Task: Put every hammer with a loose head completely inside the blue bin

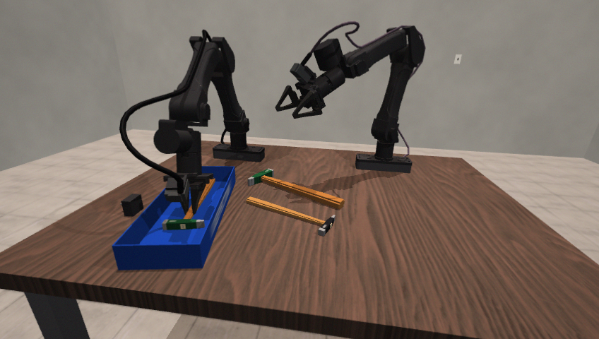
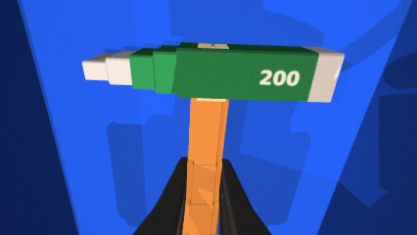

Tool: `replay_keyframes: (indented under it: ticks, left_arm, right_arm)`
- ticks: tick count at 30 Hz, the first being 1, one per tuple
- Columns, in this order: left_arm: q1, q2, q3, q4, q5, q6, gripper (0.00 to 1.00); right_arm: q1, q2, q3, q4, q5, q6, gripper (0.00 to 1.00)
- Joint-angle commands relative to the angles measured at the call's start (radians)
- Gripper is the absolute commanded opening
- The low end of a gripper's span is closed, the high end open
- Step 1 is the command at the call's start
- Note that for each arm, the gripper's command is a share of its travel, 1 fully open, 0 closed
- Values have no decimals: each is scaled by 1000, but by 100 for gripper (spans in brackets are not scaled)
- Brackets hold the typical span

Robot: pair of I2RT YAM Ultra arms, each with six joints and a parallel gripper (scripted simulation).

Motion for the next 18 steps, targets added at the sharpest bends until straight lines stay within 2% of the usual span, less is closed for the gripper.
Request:
replay_keyframes:
  ticks: [1,9,11,12,13,14,18]
  left_arm:
    - [-7,9,35,4,-5,0,100]
    - [-7,9,35,4,-5,0,100]
    - [-7,9,35,4,-5,0,100]
    - [-7,9,35,4,-5,0,100]
    - [-7,9,35,4,-5,0,100]
    - [-7,9,35,4,-5,0,100]
    - [-7,9,35,4,-5,0,100]
  right_arm:
    - [-2,-22,-16,41,-6,11,10]
    - [-2,-7,-25,55,-4,11,10]
    - [-2,-7,-25,55,-4,11,33]
    - [-2,-7,-25,55,-4,11,39]
    - [-2,-7,-25,56,-4,11,39]
    - [-2,-20,-28,42,-3,11,51]
    - [-2,-31,-31,39,-2,12,52]
